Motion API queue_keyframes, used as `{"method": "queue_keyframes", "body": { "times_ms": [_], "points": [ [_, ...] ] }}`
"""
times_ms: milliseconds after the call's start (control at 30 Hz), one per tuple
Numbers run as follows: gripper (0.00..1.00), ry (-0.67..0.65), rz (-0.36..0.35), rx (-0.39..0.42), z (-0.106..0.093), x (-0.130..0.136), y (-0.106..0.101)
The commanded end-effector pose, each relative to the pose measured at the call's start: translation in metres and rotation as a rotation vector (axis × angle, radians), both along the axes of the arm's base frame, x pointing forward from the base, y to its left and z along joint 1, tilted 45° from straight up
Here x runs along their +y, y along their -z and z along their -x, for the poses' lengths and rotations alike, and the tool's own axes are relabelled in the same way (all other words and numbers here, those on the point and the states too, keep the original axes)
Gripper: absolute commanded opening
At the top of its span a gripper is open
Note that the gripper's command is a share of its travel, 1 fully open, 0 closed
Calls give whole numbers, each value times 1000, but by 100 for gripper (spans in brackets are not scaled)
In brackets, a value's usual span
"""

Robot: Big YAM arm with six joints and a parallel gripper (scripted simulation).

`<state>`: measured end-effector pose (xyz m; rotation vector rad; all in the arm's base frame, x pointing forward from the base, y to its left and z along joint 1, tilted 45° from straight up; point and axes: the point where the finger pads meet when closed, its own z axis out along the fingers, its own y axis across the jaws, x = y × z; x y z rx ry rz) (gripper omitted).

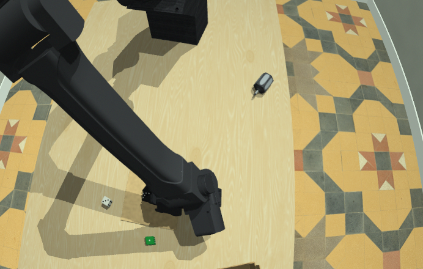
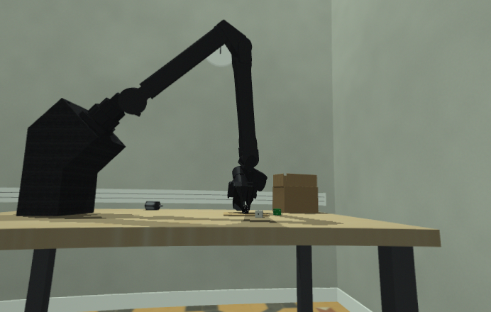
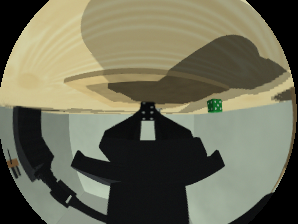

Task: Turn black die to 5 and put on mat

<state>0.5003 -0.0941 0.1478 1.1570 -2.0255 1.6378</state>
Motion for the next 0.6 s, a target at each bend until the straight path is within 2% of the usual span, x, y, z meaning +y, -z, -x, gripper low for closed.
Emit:
{"method": "queue_keyframes", "body": {
  "times_ms": [0, 167, 200, 333, 367, 433, 567],
  "points": [
    [15, 6, -2, -14, -7, -4, -6],
    [19, 6, -2, -14, -7, -4, -6],
    [23, 6, -2, -14, -7, -4, -6],
    [23, 6, -2, -14, -7, -4, -6],
    [26, 6, -2, -14, -7, -4, -6],
    [26, 6, -2, -14, -7, -4, -6],
    [34, 7, -2, -14, -7, -4, -6]
  ]
}}
